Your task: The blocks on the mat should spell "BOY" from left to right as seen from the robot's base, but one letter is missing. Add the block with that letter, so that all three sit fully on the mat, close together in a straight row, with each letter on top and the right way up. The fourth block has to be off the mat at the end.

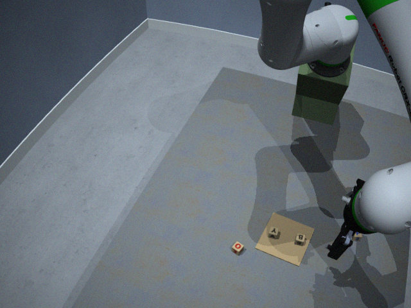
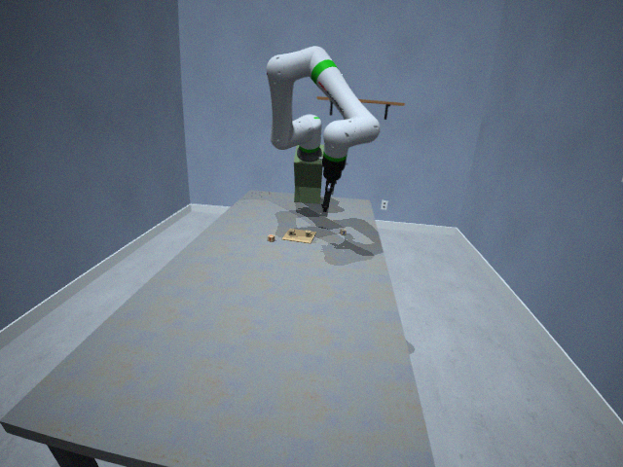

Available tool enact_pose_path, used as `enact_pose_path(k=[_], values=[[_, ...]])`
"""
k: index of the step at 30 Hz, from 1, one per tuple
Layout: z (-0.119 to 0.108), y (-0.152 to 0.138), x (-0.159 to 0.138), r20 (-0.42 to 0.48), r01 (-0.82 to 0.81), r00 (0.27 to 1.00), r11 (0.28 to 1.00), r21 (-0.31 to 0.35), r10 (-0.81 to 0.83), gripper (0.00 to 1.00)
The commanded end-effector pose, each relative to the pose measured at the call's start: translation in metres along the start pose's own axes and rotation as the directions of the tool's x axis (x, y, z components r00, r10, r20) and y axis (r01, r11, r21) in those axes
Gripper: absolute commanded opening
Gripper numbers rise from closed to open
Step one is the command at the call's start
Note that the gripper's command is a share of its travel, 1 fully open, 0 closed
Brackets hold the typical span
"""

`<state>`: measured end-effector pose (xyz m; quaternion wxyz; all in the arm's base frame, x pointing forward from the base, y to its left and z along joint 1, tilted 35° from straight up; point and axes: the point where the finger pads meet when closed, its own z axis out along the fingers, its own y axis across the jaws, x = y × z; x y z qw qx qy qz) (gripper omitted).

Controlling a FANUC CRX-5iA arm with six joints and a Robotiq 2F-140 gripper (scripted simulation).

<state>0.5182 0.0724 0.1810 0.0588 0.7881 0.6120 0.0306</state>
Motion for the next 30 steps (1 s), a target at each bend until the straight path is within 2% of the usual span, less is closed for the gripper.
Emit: enact_pose_path(k=[1, 10, 12, 13, 19, 27, 29, 30], values=[[0.008, -0.002, 0.008, -0.005, 0.137, 0.991, 0.990, -0.015, -0.137, 1.00], [0.023, -0.009, 0.022, 0.003, 0.382, 0.924, 0.923, -0.040, -0.382, 1.00], [0.023, -0.009, 0.022, 0.003, 0.382, 0.924, 0.923, -0.040, -0.382, 1.00], [0.028, -0.011, 0.026, 0.008, 0.456, 0.890, 0.889, -0.047, -0.456, 1.00], [0.037, -0.015, 0.035, 0.019, 0.591, 0.807, 0.805, -0.060, -0.591, 1.00], [0.050, -0.023, 0.047, 0.040, 0.756, 0.654, 0.650, -0.074, -0.756, 1.00], [0.050, -0.023, 0.047, 0.040, 0.756, 0.654, 0.650, -0.074, -0.756, 1.00], [0.054, -0.025, 0.051, 0.048, 0.802, 0.596, 0.592, -0.077, -0.802, 1.00]])
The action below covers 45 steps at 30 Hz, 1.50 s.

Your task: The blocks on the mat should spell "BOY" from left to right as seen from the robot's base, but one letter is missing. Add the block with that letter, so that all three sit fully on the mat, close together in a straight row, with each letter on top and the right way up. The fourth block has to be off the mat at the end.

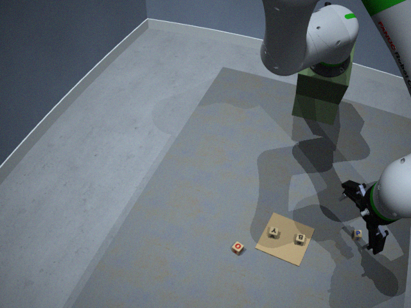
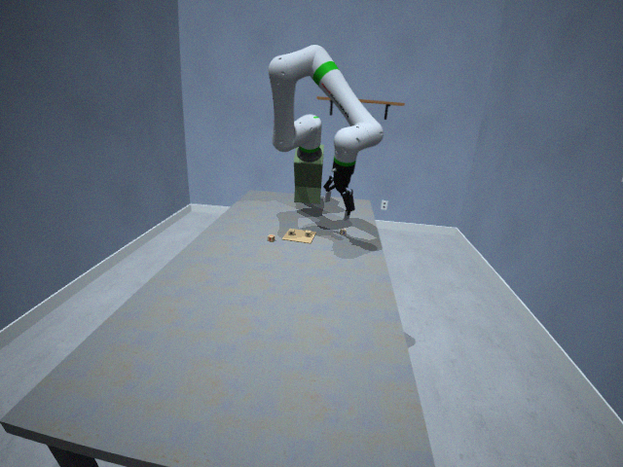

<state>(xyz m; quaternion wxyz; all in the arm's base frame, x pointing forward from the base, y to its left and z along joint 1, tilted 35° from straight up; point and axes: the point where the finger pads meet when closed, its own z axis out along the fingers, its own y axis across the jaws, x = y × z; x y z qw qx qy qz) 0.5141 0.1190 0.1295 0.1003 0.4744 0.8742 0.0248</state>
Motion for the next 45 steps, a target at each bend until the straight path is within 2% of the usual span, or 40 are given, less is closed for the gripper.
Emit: enact_pose_path(k=[1, 8, 14, 16, 23, 28, 45], values=[[0.007, 0.002, 0.009, 0.001, 0.138, 0.990, 0.990, -0.016, -0.138, 1.00], [0.017, 0.004, 0.021, 0.013, 0.325, 0.946, 0.945, -0.031, -0.325, 1.00], [0.026, 0.005, 0.033, 0.027, 0.481, 0.877, 0.876, -0.041, -0.480, 1.00], [0.026, 0.005, 0.033, 0.027, 0.481, 0.877, 0.876, -0.041, -0.480, 1.00], [0.037, 0.005, 0.049, 0.050, 0.669, 0.743, 0.741, -0.050, -0.667, 1.00], [0.041, 0.005, 0.055, 0.059, 0.729, 0.685, 0.683, -0.052, -0.726, 1.00], [0.042, 0.005, 0.057, 0.062, 0.747, 0.665, 0.663, -0.052, -0.744, 1.00]])
